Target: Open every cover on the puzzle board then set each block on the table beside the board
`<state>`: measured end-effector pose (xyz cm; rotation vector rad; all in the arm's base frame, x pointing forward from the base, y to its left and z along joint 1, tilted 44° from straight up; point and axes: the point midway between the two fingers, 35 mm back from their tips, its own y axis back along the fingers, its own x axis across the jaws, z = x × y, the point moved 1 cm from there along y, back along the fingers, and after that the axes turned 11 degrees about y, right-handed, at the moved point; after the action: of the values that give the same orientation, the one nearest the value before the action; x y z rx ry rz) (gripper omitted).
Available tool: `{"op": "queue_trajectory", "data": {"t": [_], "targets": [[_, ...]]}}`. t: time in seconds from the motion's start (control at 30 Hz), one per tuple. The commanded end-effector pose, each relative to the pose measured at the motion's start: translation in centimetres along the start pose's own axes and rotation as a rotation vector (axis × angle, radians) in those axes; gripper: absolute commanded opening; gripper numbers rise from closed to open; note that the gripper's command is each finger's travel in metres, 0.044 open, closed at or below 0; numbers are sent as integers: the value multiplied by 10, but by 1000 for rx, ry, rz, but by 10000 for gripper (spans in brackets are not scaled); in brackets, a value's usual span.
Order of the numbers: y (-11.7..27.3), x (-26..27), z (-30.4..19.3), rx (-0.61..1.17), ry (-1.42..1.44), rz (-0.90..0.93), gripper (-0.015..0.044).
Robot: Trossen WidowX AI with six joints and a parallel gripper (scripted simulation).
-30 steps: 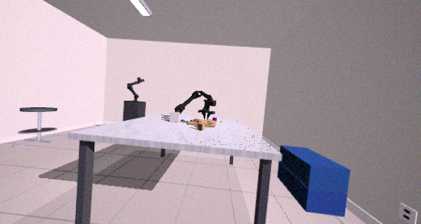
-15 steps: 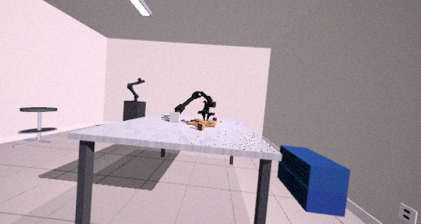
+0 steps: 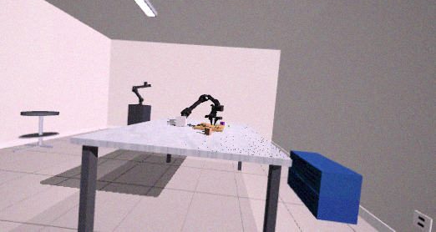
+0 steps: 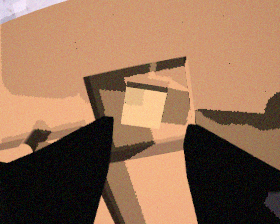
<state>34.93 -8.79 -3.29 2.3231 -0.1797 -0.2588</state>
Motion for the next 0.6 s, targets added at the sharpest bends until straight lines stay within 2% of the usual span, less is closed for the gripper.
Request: {"op": "queue_trajectory", "data": {"t": [0.0,0.57], "targets": [[-1,0,0,5,-2,1,144],[-7,1,0,5,-2,1,144]]}}
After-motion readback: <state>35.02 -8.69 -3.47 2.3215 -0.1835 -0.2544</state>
